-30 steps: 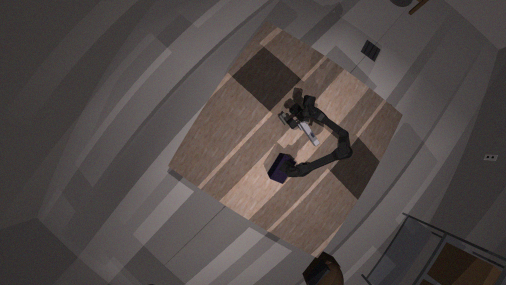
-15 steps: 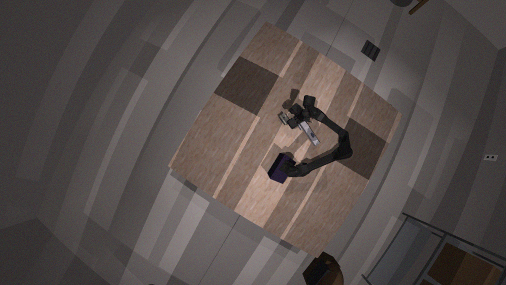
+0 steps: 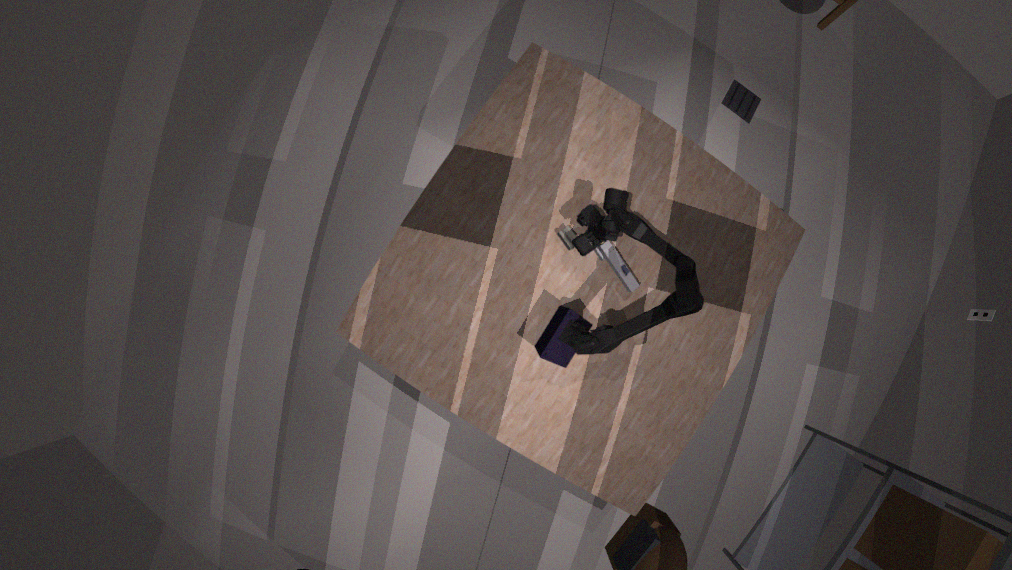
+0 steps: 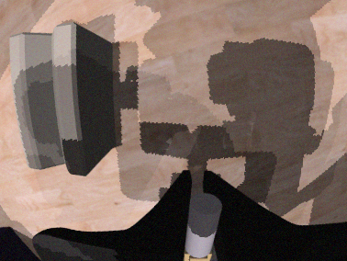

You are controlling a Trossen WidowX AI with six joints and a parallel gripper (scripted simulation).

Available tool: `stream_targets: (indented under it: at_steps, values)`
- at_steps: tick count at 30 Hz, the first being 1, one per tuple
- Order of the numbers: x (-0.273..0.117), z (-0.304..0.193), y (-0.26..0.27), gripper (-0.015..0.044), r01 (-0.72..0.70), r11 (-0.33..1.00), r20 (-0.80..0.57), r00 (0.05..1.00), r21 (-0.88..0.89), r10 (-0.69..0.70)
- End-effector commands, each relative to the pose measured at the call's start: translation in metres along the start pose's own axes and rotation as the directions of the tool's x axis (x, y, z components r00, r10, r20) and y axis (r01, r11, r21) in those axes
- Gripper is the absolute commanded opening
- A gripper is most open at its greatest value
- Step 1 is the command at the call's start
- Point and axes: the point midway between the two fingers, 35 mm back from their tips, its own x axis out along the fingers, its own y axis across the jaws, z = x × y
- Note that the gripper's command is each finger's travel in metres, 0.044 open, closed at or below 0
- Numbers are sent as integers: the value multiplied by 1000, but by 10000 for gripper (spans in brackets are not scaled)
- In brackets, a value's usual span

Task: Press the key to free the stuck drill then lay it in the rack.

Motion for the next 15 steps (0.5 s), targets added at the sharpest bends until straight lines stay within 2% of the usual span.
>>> stream_targets:
  at_steps: [1, 15]
  values:
    - [0, 6, 0, 0, 2, 1000, -3, 1000, 1, -2]
    - [-1, 27, -1, 0, 2, 1000, -2, 1000, 2, -2]
